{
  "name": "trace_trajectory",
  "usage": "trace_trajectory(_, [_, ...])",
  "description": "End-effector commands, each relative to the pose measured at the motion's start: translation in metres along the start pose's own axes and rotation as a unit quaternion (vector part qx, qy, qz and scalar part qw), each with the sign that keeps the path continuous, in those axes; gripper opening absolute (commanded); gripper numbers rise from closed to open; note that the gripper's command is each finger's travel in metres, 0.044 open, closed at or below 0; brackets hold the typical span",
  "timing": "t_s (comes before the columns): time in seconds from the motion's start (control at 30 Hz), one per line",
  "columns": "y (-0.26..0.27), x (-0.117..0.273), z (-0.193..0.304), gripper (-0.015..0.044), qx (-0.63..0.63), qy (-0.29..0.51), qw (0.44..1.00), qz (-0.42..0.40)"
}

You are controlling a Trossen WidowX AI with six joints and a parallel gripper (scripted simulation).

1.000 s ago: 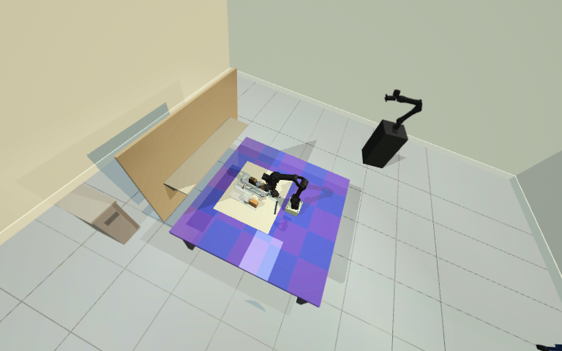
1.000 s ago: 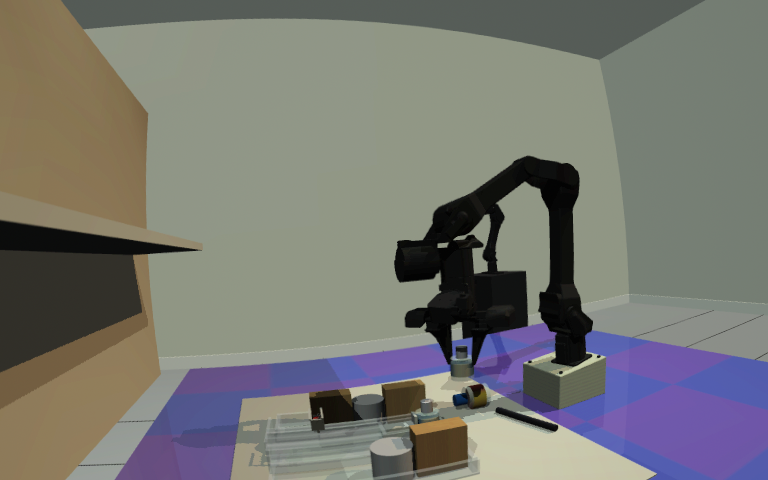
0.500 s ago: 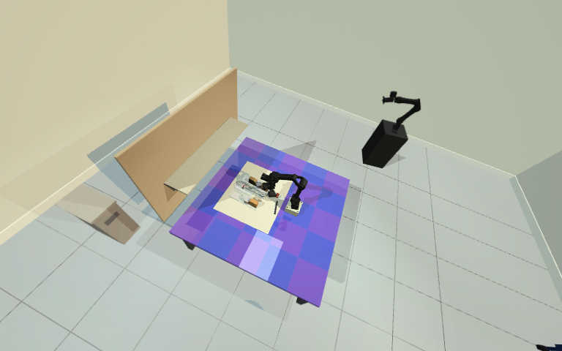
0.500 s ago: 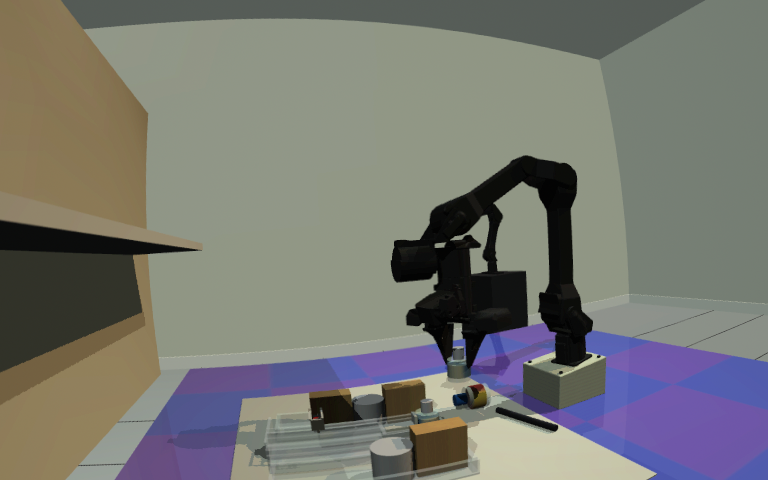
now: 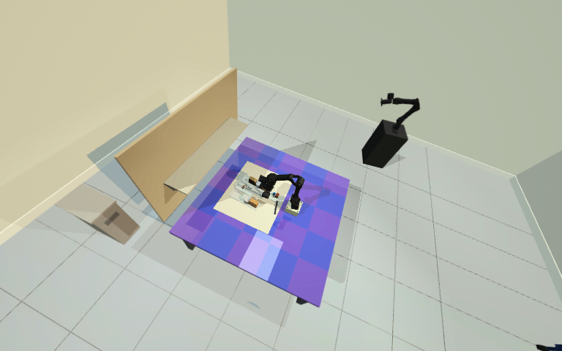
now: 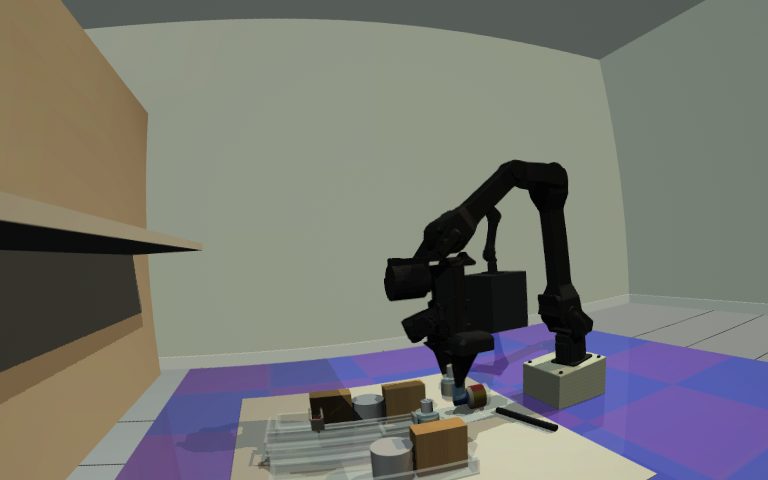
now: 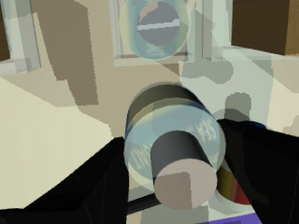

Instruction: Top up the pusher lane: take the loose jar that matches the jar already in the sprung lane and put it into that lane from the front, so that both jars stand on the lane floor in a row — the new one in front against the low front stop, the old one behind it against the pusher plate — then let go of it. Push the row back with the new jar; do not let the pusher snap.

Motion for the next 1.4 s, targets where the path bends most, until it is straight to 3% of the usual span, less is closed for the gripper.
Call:
trace_trajectory(0.0, [0.002, -0.008, -0.002, 0.0, -0.055, 0.003, 0.998, 0.003])
trace_trajectory(0.5, [0.002, -0.033, -0.003, 0.0, -0.058, 0.003, 0.998, 0.003])
trace_trajectory(1.37, [0.002, -0.033, -0.013, 0.0, -0.058, 0.002, 0.998, 0.003])
Point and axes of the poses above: the point midway between the two fingers, 35 mm back from their tips, its own x axis back along the fingers, its own y axis across the jaws, z = x × y, the point moved 3 cm from there along x, back along the fingers, and after that the axes turned 8 degrees about -x, right-handed, at the moved point
